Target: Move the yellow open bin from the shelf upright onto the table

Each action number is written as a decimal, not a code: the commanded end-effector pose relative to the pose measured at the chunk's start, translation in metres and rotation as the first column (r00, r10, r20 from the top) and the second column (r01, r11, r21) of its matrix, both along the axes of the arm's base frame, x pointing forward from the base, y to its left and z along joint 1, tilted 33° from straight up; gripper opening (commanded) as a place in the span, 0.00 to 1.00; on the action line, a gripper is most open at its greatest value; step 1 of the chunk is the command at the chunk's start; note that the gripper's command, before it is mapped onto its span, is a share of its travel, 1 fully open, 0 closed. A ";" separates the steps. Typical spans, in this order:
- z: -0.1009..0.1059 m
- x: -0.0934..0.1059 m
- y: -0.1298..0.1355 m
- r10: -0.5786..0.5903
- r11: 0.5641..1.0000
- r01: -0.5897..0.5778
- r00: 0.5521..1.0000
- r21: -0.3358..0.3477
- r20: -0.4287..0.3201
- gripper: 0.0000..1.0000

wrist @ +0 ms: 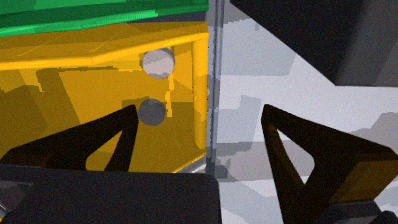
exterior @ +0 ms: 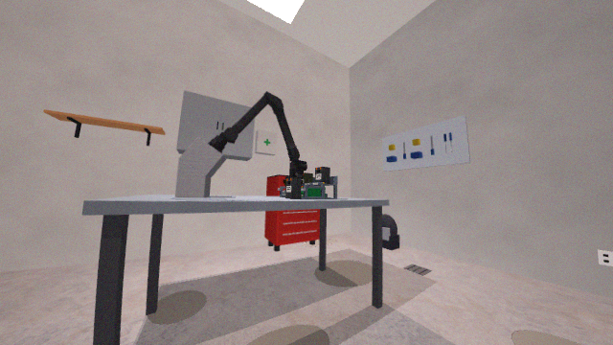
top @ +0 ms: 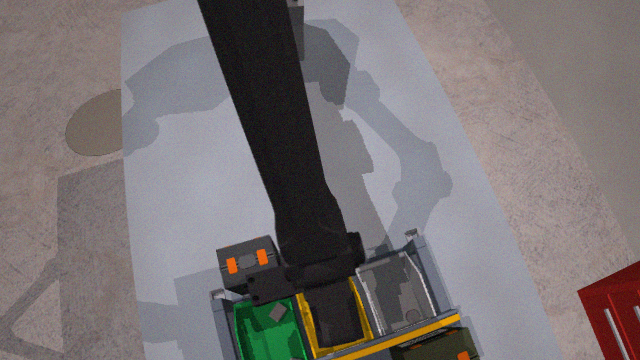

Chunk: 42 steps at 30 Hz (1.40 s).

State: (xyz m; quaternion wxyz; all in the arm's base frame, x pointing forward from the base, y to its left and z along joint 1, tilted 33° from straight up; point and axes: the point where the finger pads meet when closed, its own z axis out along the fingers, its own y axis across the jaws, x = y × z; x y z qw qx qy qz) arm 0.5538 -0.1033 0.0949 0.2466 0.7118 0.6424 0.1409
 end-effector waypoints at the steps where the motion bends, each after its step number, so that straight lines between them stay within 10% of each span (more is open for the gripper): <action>1: 0.001 0.008 -0.006 0.005 1.000 -0.005 1.000 -0.008 0.007 0.90; 42: -0.011 0.016 -0.009 0.005 1.000 -0.005 1.000 -0.009 0.011 0.90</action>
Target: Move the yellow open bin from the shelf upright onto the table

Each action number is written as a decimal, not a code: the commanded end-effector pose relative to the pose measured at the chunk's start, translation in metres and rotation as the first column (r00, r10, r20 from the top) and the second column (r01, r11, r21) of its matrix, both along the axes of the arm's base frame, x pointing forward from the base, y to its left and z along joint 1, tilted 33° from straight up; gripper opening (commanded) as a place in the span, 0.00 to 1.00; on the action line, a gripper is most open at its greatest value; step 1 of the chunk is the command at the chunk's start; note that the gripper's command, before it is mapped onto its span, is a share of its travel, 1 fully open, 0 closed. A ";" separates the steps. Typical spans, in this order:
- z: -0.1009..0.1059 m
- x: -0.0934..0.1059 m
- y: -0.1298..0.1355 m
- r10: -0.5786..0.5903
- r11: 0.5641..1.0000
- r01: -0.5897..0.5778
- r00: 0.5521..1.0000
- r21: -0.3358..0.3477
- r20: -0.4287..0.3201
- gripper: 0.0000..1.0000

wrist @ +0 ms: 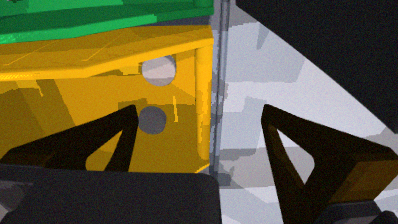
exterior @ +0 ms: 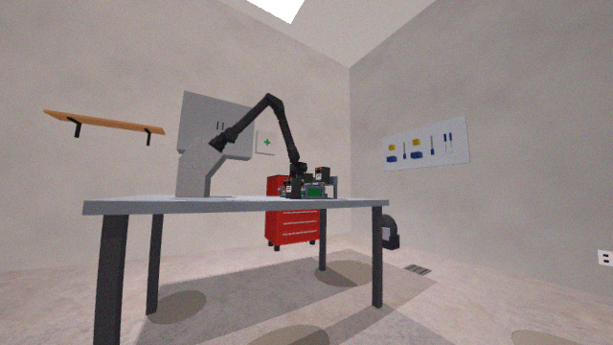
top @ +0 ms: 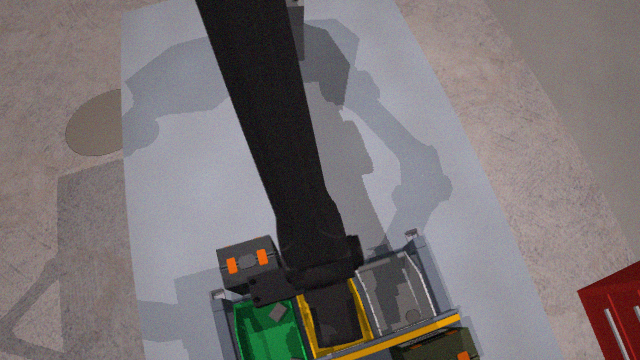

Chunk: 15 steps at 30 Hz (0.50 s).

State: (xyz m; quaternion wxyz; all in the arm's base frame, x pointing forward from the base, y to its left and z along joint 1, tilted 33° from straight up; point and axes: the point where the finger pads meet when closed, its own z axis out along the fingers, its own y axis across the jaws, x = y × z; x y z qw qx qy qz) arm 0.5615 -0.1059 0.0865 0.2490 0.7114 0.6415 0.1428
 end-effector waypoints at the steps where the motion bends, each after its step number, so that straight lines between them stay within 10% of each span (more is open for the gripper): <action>1: -0.002 0.010 -0.007 0.005 1.000 -0.005 1.000 -0.008 0.008 0.90; 15: -0.011 0.012 -0.008 0.005 1.000 -0.005 1.000 -0.007 0.002 0.90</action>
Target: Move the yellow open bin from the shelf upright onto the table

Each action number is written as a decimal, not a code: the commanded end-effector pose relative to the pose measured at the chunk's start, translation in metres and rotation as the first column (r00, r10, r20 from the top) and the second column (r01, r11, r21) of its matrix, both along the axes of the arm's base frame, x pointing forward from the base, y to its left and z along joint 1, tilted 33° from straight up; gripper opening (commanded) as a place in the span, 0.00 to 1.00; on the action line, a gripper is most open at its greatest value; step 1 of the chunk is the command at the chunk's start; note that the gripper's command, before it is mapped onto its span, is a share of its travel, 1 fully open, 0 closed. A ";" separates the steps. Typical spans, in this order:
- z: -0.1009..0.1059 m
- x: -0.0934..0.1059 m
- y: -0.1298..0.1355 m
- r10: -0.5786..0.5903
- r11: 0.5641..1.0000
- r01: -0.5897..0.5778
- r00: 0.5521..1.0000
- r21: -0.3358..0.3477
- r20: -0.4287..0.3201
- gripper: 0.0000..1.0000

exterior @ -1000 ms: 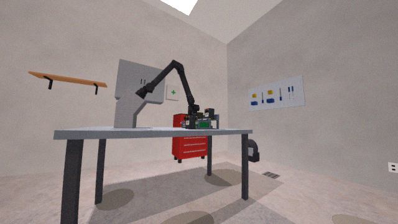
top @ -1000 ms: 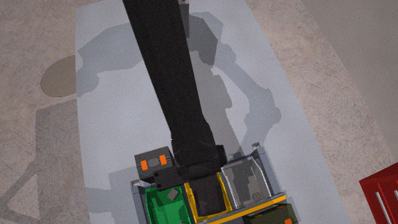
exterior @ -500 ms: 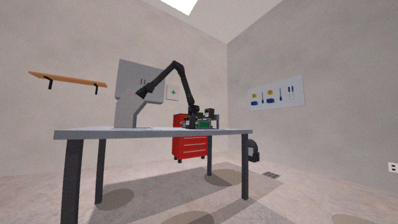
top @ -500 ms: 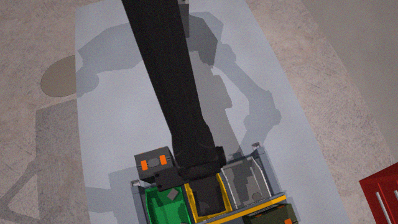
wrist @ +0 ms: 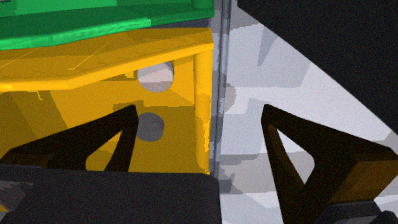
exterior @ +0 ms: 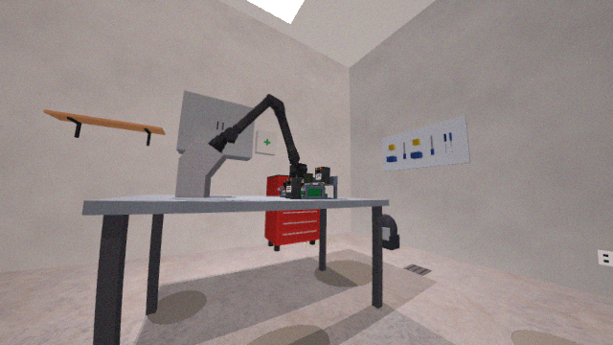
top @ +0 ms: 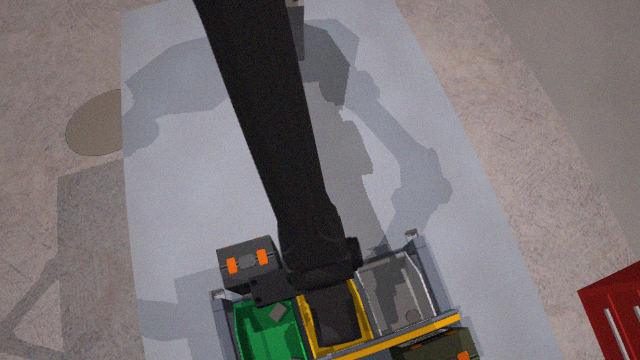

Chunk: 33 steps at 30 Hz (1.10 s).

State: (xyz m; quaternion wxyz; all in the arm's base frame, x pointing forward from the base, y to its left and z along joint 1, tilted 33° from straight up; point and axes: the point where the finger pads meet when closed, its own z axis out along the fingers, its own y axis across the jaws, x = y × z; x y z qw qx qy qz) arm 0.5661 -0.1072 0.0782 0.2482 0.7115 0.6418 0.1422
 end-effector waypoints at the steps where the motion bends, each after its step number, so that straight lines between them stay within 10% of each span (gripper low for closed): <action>1: -0.003 0.007 -0.007 0.005 1.000 -0.005 1.000 -0.007 0.002 0.90; 33: -0.004 0.009 -0.007 0.005 1.000 -0.005 1.000 -0.007 0.003 0.90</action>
